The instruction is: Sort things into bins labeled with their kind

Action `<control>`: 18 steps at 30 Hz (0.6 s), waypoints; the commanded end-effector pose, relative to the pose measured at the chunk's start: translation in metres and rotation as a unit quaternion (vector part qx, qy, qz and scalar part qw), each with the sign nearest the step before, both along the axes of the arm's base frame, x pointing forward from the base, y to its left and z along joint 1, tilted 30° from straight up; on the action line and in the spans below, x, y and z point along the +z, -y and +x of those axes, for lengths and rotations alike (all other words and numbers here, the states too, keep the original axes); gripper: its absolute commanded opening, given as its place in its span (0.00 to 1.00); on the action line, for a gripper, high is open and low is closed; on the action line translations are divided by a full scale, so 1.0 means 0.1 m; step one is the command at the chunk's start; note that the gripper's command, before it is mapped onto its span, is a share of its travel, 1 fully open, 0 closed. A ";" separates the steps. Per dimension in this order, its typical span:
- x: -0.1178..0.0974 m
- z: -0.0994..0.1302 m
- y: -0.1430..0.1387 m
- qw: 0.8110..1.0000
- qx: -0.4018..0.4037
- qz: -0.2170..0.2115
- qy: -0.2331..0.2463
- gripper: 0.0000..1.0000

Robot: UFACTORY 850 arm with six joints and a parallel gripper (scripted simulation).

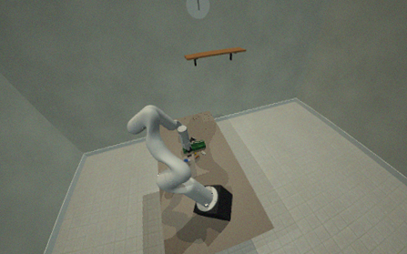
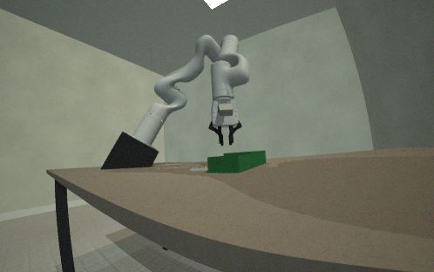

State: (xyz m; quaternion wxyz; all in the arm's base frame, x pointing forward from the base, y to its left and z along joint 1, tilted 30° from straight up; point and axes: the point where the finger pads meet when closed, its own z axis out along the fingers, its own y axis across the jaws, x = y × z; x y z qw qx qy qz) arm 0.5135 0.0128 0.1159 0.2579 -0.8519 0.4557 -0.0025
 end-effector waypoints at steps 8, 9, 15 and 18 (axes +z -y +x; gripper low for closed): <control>0.00 0.00 0.00 0.984 -0.156 0.043 -0.071 0.28; 0.00 0.00 0.00 0.981 -0.170 0.047 -0.078 0.28; 0.00 0.00 0.00 0.961 -0.241 0.065 -0.117 0.28; 0.00 0.00 0.00 0.961 -0.241 0.065 -0.117 0.28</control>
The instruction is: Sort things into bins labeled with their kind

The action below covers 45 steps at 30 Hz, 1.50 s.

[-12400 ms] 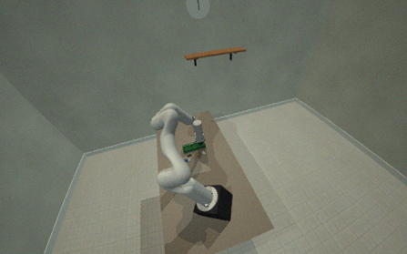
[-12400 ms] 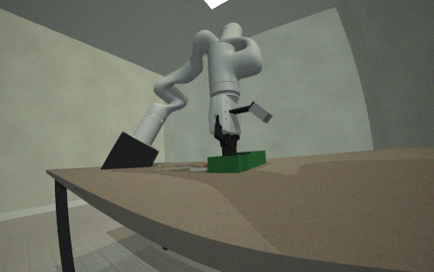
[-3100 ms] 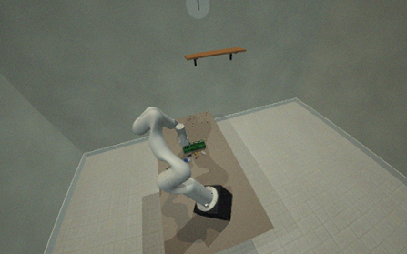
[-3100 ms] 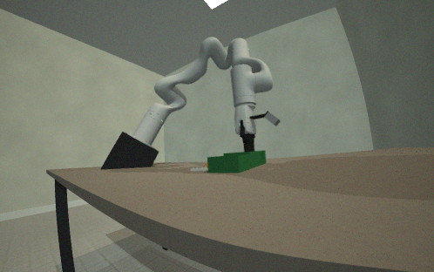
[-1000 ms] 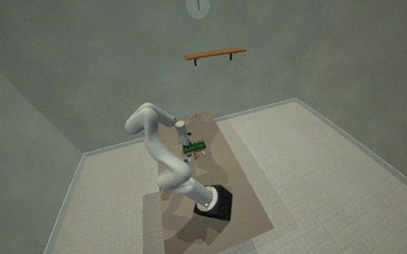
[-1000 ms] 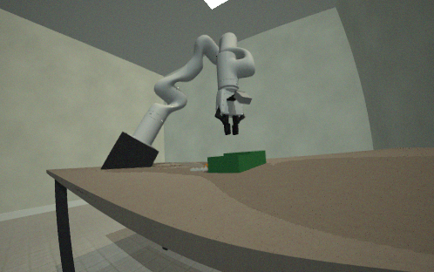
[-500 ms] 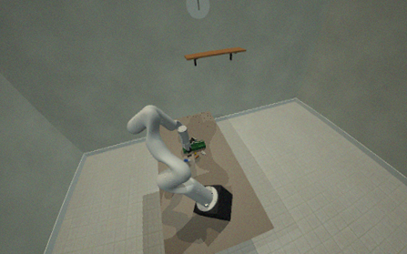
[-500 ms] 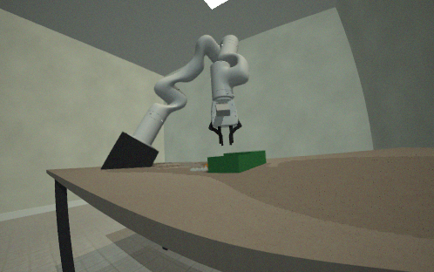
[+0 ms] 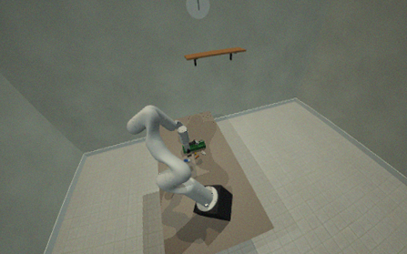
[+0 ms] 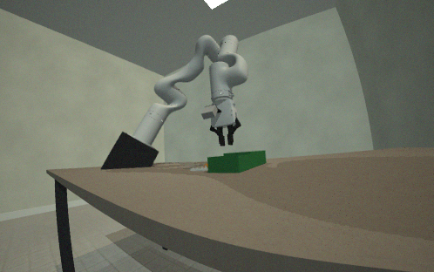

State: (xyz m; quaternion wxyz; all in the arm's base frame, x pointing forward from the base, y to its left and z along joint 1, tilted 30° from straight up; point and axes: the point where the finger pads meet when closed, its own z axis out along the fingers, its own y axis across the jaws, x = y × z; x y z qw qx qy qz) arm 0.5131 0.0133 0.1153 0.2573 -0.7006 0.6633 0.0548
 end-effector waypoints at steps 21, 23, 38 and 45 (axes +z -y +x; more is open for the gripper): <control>0.01 0.01 0.00 1.000 -0.010 0.003 -0.015 0.28; 0.01 0.01 0.00 1.000 -0.010 0.003 -0.015 0.28; -0.24 0.08 -0.12 1.000 -0.010 0.003 -0.015 0.28; -0.48 0.15 -0.24 1.000 -0.010 0.003 -0.015 0.28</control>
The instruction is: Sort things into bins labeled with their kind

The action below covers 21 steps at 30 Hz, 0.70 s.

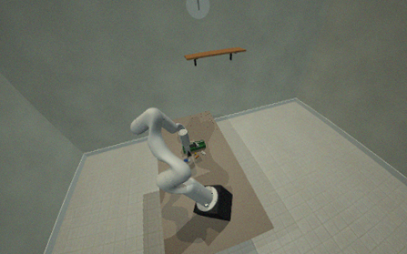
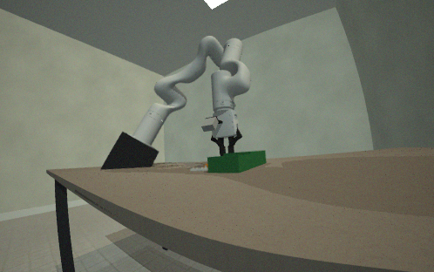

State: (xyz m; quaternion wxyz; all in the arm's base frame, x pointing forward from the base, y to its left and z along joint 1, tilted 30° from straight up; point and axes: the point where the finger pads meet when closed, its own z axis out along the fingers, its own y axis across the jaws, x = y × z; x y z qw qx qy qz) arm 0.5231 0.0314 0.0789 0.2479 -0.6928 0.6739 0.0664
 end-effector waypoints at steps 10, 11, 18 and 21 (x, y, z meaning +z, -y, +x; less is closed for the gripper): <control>-0.21 0.08 -0.11 1.000 -0.001 0.000 0.002 0.28; -0.23 0.08 -0.11 1.000 -0.001 0.000 0.002 0.28; -0.27 0.09 -0.14 1.000 -0.001 0.000 0.002 0.28; -0.27 0.09 -0.14 1.000 -0.001 0.000 0.002 0.28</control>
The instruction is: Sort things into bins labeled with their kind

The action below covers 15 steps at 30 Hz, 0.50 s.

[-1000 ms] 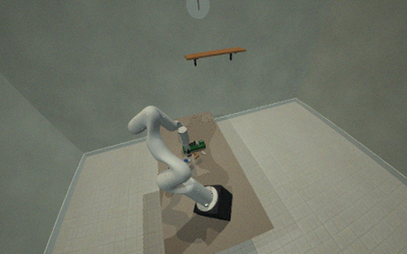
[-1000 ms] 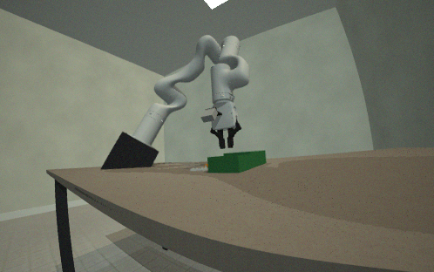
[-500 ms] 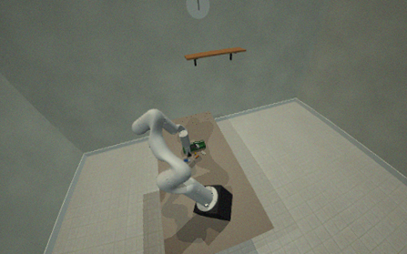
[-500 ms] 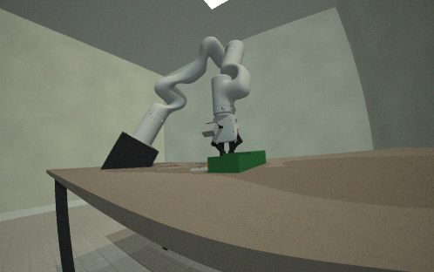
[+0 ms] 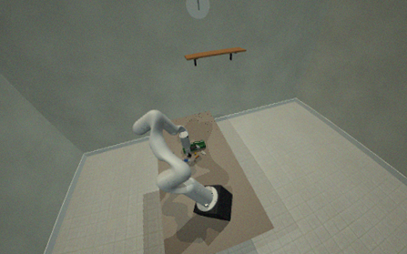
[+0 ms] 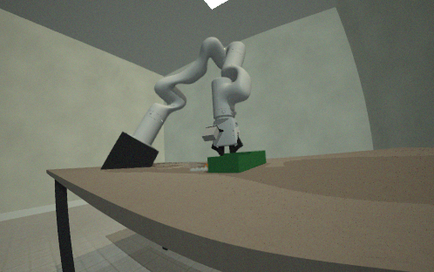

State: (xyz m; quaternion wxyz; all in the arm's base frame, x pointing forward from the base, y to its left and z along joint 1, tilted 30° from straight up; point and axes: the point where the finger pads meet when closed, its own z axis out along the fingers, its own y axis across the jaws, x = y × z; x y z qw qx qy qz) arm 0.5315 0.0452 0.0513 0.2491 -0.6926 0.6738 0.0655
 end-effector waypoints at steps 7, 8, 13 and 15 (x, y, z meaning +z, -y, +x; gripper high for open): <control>0.00 0.01 0.00 1.000 0.000 0.000 0.001 0.28; 0.00 0.01 0.00 1.000 0.000 0.000 0.001 0.00; 0.00 0.01 0.00 1.000 0.000 0.000 0.001 0.00; 0.00 0.01 0.00 1.000 0.000 0.000 0.001 0.00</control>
